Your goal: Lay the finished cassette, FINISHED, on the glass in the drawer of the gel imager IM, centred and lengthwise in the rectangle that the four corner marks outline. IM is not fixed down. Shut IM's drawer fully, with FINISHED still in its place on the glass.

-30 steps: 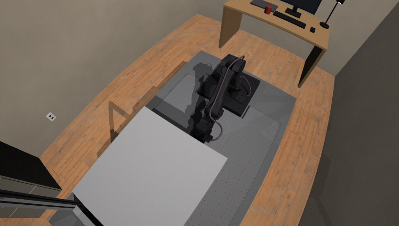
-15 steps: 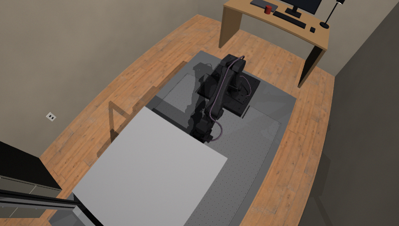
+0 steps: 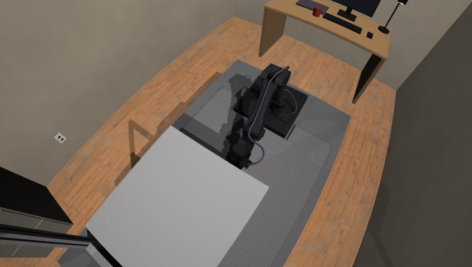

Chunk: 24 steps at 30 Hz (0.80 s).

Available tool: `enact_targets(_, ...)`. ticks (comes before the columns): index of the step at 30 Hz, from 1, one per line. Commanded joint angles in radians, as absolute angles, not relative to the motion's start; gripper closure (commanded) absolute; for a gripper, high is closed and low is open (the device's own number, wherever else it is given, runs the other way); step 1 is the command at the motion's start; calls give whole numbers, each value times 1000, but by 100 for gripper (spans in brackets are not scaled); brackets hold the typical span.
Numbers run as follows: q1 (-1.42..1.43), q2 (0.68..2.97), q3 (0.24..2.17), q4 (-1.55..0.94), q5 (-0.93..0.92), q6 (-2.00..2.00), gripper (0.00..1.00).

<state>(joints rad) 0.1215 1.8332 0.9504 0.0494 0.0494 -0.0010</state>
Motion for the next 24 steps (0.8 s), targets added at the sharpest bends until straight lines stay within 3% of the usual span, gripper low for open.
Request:
enact_targets(1,113,1847,896,189,42,-12,100)
enact_targets(24,109,1932,1052,173,38,-13,100)
